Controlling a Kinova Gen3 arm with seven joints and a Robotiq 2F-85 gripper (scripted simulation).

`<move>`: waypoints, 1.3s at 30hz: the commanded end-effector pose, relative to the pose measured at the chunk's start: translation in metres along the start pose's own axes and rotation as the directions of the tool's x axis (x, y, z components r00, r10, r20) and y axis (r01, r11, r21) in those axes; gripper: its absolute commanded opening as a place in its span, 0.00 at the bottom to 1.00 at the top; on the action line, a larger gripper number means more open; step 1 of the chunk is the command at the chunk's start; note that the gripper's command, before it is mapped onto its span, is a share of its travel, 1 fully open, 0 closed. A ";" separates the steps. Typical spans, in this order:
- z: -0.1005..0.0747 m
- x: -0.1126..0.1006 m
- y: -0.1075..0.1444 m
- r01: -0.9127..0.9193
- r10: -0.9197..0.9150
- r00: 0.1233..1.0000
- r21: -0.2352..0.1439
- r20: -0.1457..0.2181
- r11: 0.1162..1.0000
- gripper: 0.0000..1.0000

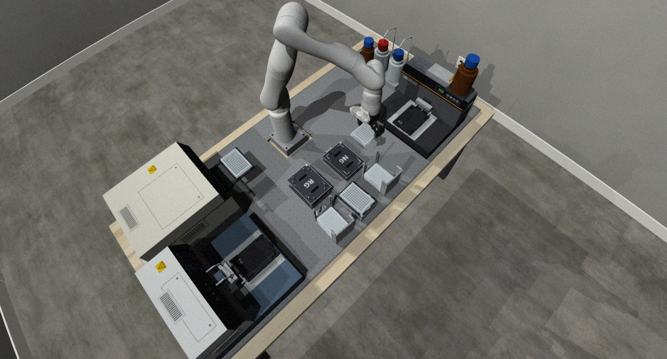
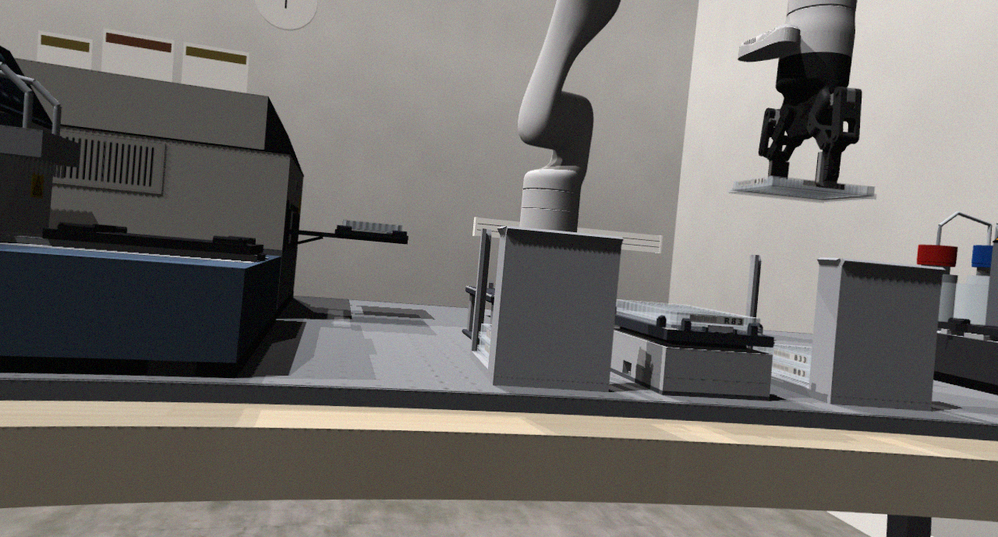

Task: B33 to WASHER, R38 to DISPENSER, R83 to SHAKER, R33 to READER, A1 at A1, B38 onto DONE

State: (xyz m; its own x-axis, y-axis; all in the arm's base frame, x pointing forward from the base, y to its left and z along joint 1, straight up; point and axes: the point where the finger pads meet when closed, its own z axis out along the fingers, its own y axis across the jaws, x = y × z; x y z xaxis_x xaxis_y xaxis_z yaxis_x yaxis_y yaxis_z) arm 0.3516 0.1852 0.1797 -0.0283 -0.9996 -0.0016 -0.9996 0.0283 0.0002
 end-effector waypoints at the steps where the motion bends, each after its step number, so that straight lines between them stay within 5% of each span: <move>1: -0.001 -0.011 -0.001 0.000 0.000 1.000 0.002 0.000 1.000 0.94; 20: -0.001 -0.061 -0.005 0.000 0.000 1.000 0.002 0.000 1.000 0.94; 39: -0.001 -0.110 -0.034 0.001 -0.001 1.000 0.002 0.000 1.000 0.94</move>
State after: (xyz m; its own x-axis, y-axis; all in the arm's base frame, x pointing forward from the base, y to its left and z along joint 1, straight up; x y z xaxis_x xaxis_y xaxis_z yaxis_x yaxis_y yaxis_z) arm 0.3838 0.2871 0.1797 -0.0275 -0.9996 -0.0014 -0.9996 0.0275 -0.0005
